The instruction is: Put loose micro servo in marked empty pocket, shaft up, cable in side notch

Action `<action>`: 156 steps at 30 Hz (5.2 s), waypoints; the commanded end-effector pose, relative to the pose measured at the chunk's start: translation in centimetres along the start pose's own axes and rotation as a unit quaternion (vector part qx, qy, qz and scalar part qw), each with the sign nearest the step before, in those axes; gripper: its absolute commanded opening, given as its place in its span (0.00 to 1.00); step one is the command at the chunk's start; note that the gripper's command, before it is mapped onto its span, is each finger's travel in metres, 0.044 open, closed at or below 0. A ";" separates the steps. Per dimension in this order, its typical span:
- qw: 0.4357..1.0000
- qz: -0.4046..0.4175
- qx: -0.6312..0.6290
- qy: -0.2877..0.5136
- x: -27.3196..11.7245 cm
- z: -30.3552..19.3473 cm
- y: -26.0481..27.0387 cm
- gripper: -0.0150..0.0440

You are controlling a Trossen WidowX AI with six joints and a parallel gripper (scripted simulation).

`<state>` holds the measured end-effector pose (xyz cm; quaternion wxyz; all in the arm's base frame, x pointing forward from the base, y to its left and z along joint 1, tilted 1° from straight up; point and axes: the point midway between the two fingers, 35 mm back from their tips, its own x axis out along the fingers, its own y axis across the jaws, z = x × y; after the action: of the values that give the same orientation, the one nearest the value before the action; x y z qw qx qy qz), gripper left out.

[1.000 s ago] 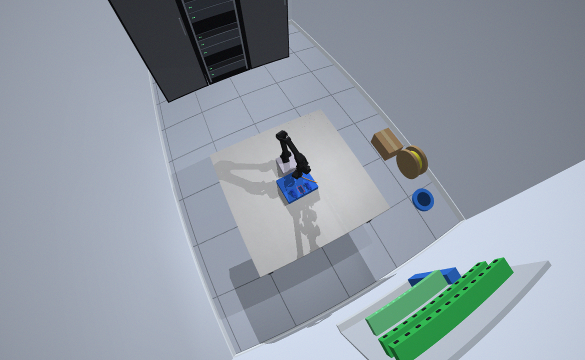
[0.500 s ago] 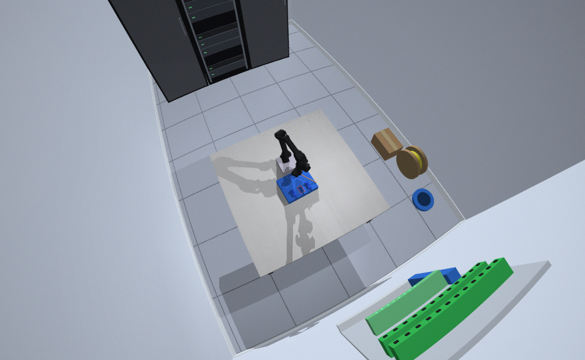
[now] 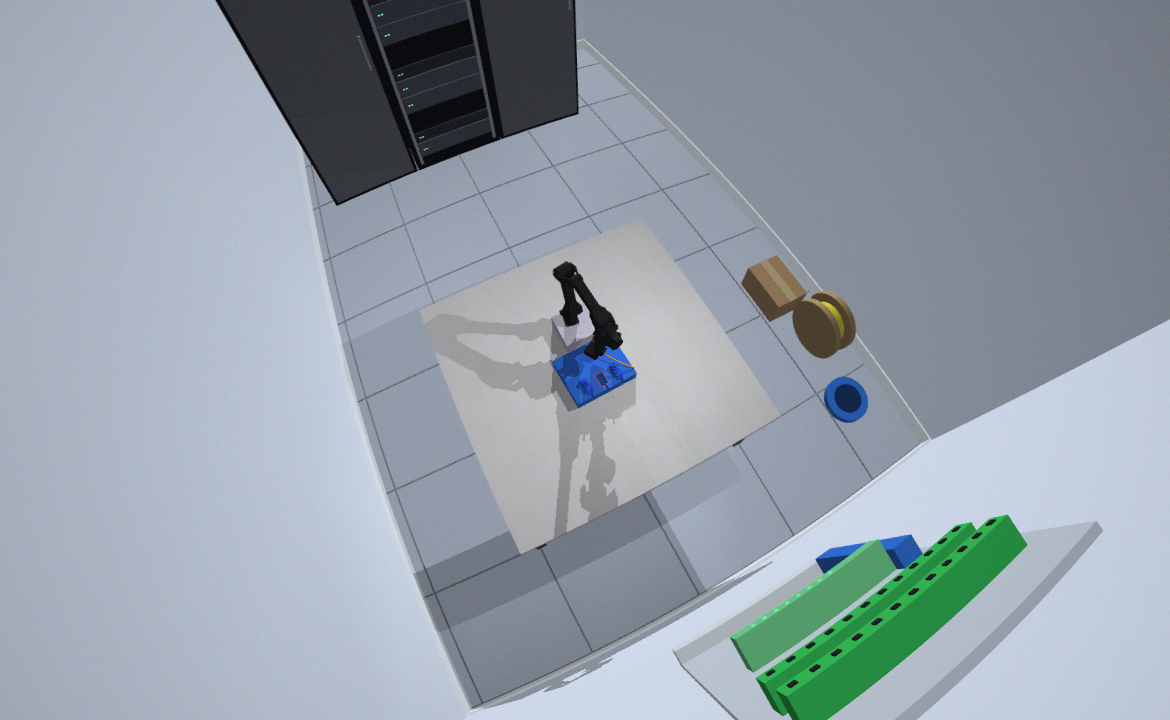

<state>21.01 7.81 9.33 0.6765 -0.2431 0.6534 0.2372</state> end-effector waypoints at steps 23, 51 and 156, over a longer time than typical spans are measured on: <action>0.999 -0.004 0.038 -0.002 -0.2 -1.9 -5.2 0.25; 0.971 -0.004 0.238 -0.004 -0.3 0.8 -6.6 0.25; 0.971 -0.004 0.238 -0.006 5.8 8.0 -10.3 0.25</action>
<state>33.98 4.94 4.29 0.7207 -0.0773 0.6851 0.0729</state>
